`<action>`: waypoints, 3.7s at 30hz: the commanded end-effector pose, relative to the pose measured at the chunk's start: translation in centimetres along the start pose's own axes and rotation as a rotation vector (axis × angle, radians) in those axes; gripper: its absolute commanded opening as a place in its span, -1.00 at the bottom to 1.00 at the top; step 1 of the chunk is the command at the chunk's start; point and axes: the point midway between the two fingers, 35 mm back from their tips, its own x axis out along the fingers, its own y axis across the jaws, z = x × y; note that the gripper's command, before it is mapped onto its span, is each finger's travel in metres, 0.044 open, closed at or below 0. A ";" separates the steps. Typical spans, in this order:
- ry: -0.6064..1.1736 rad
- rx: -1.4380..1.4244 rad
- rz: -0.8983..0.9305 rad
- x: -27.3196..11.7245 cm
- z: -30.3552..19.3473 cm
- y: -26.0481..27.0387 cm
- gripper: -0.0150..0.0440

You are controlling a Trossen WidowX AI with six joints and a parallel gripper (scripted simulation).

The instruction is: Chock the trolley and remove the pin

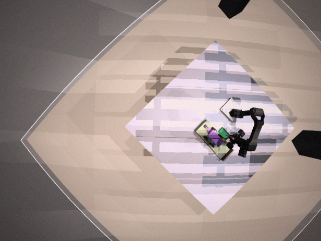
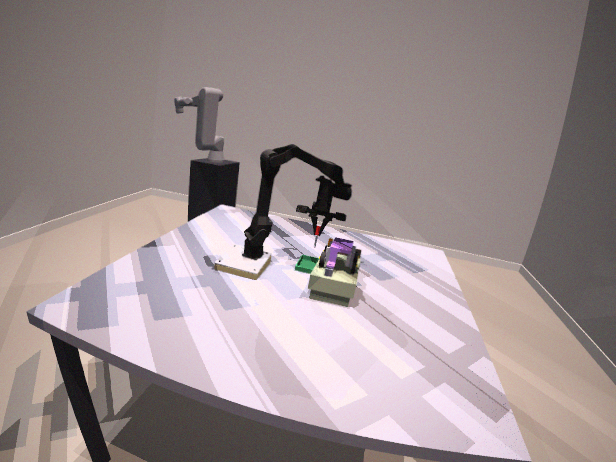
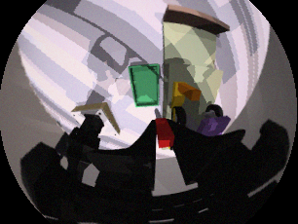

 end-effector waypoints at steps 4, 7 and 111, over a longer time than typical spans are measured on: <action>-0.030 -0.152 -0.011 0.0 0.2 0.0 -0.49; -0.047 -0.243 -0.020 0.0 0.1 0.1 -0.49; -0.364 -1.534 -0.367 7.6 3.8 1.9 0.15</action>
